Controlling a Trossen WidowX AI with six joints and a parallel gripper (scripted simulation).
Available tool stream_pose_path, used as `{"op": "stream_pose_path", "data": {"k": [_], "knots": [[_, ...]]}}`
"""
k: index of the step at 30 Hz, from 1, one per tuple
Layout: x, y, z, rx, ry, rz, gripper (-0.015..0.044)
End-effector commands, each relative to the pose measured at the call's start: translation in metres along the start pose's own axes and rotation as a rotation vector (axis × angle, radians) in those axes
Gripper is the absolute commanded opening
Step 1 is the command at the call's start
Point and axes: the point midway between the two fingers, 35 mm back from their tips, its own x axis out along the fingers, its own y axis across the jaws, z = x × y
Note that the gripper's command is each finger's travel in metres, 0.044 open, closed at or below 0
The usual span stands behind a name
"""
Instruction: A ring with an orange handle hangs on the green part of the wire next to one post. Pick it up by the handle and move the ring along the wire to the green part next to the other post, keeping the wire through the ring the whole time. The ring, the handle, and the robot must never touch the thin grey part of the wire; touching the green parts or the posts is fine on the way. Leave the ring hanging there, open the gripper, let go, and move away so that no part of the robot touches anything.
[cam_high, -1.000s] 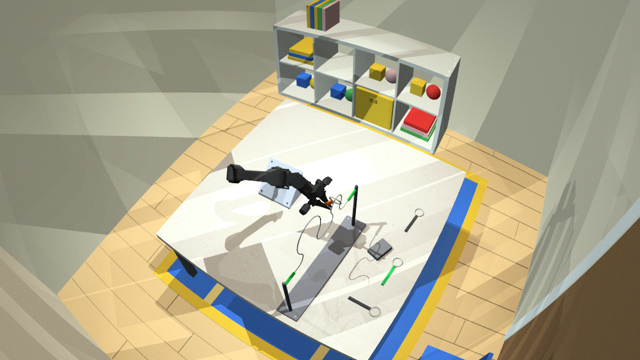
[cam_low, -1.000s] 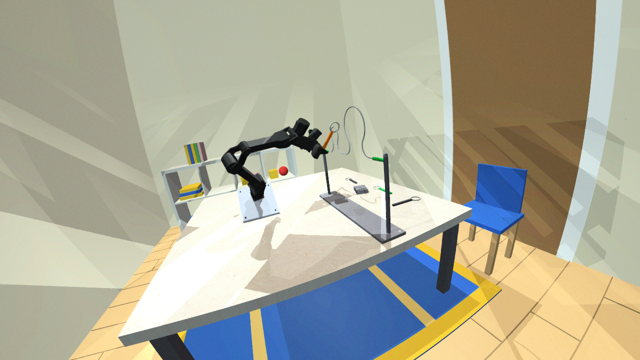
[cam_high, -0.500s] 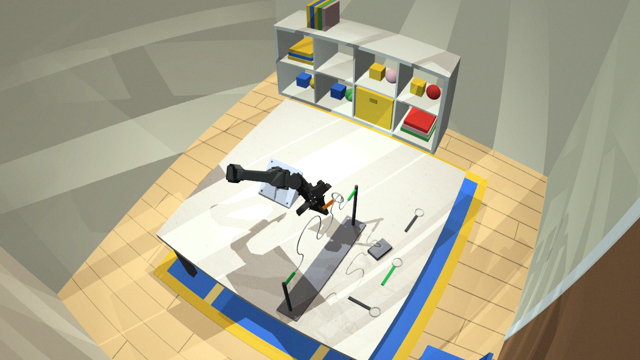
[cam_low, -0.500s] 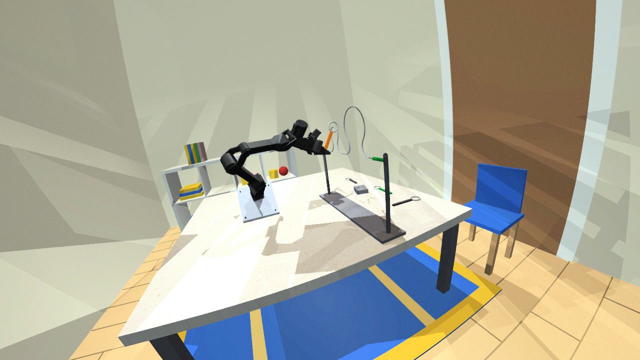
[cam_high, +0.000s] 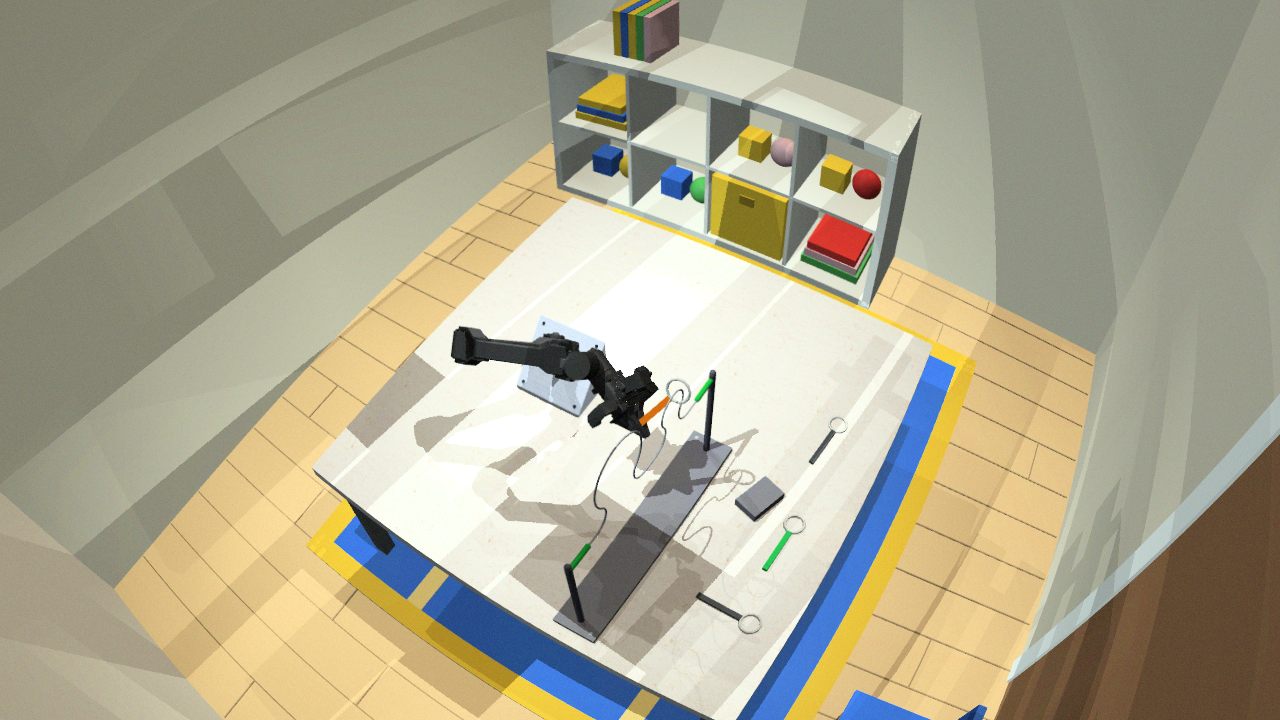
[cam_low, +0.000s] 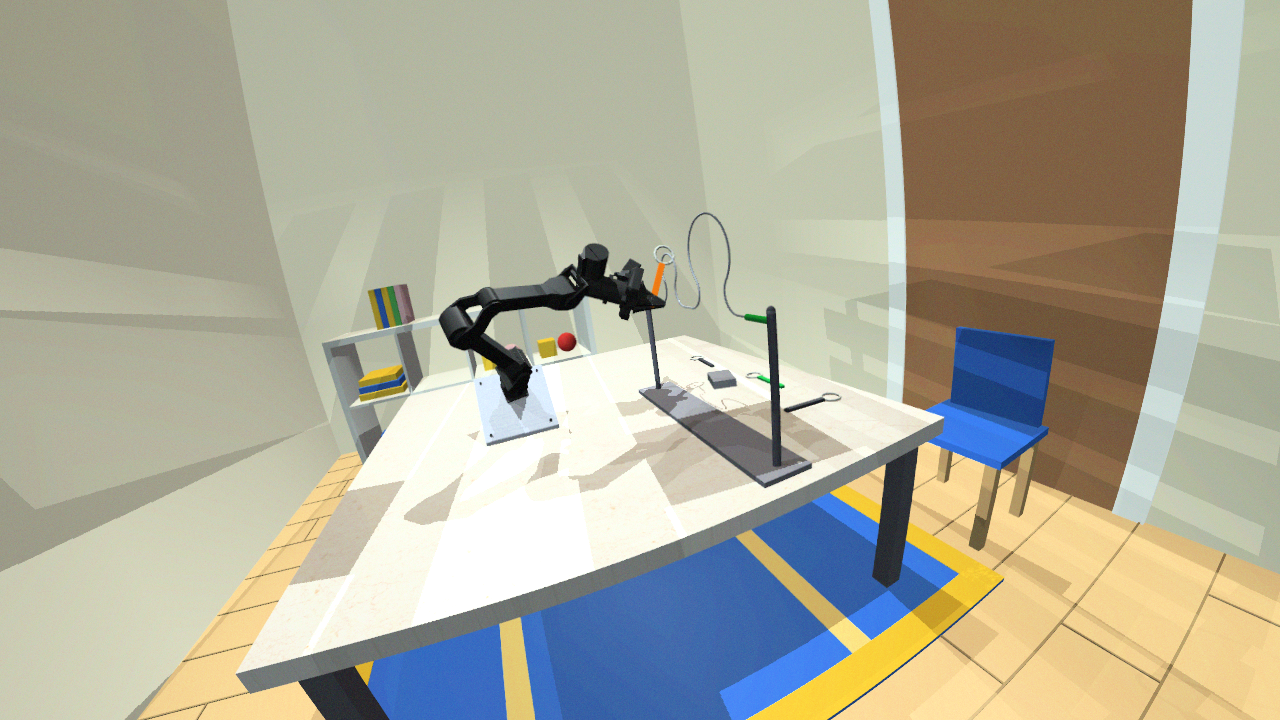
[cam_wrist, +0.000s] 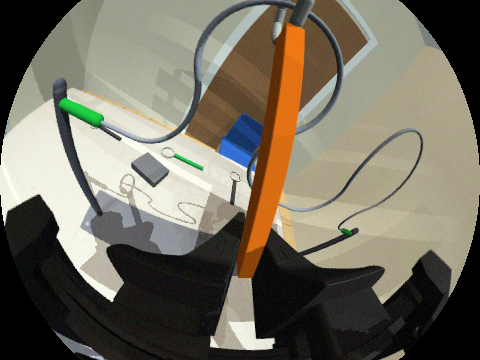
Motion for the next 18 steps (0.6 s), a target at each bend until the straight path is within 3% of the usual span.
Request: {"op": "stream_pose_path", "data": {"k": [1, 18], "knots": [[-0.001, -0.007, -0.002, -0.079, -0.007, -0.049, -0.015], [-0.001, -0.034, 0.005, -0.418, -0.05, -0.239, -0.015]]}}
